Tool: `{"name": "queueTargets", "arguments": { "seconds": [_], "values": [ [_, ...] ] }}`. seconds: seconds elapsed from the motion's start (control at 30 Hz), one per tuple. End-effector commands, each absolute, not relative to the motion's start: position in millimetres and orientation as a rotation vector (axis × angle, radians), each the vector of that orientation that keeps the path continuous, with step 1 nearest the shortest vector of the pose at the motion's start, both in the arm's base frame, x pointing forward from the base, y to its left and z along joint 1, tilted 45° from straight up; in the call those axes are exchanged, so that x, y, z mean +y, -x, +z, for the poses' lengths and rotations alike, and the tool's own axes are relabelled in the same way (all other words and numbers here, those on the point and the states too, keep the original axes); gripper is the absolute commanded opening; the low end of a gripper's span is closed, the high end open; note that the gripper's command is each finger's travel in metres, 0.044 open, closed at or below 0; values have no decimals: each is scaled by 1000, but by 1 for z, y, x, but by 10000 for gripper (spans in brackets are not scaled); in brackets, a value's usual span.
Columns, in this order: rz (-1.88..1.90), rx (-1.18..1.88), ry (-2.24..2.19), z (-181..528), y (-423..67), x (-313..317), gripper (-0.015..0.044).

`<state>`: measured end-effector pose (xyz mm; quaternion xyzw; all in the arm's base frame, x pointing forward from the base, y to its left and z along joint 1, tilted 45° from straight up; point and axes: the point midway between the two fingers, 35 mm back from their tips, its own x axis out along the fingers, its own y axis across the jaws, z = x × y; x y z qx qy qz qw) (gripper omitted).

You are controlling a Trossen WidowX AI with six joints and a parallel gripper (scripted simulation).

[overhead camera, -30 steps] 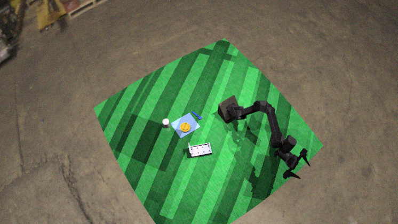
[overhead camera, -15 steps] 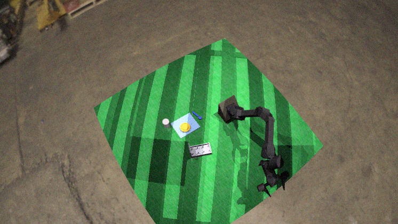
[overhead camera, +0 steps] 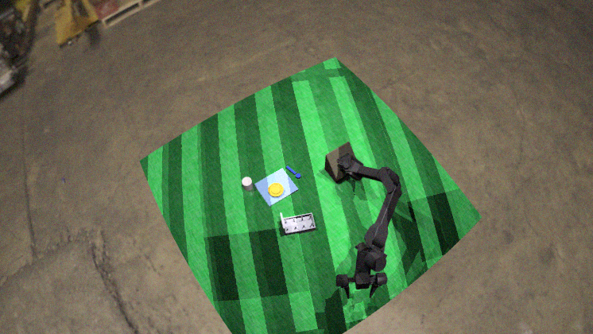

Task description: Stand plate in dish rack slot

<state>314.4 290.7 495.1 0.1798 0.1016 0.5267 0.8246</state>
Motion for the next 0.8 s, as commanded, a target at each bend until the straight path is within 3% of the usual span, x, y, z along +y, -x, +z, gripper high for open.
{"name": "queueTargets", "arguments": {
  "seconds": [0.0,0.33,0.77],
  "values": [
    [1018,302,-336,457,-351,272,400],
    [832,490,-220,373,-418,216,400],
    [614,853,-126,234,-465,81,400]
  ]
}}
